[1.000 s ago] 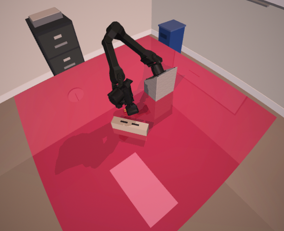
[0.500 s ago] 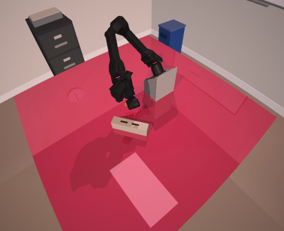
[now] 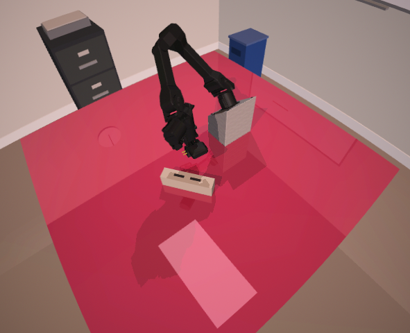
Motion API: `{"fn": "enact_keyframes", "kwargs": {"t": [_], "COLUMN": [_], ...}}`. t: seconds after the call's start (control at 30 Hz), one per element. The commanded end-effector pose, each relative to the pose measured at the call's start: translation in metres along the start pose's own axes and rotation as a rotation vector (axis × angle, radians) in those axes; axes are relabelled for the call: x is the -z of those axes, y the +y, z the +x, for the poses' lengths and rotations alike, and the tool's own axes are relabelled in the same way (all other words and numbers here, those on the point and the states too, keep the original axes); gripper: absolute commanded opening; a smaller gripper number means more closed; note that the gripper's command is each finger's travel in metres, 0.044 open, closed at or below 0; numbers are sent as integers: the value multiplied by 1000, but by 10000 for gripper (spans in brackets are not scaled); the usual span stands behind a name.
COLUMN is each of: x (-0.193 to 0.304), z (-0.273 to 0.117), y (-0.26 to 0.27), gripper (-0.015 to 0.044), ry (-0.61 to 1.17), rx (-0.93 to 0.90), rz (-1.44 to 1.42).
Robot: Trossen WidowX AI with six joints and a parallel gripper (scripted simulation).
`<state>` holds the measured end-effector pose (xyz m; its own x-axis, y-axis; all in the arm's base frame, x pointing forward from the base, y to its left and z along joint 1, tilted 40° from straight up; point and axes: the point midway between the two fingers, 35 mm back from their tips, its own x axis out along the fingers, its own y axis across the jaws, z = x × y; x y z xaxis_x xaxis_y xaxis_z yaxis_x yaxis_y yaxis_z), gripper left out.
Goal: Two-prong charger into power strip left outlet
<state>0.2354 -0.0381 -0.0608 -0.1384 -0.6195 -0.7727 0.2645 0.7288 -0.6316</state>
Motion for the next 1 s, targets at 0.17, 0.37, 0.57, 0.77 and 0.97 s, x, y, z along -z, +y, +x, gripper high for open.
{"fn": "enact_keyframes", "kwargs": {"t": [0.17, 0.37, 0.57, 0.77, 0.97], "x": [7, 12, 16, 21, 26], "z": [9, 15, 20, 26, 32], "y": [9, 15, 21, 26, 31], "gripper": [0, 0, 0, 0, 0], "ry": [3, 3, 3, 3, 4], "rx": [10, 16, 22, 29, 36], "rz": [-156, -262, -368, -474, -580]}}
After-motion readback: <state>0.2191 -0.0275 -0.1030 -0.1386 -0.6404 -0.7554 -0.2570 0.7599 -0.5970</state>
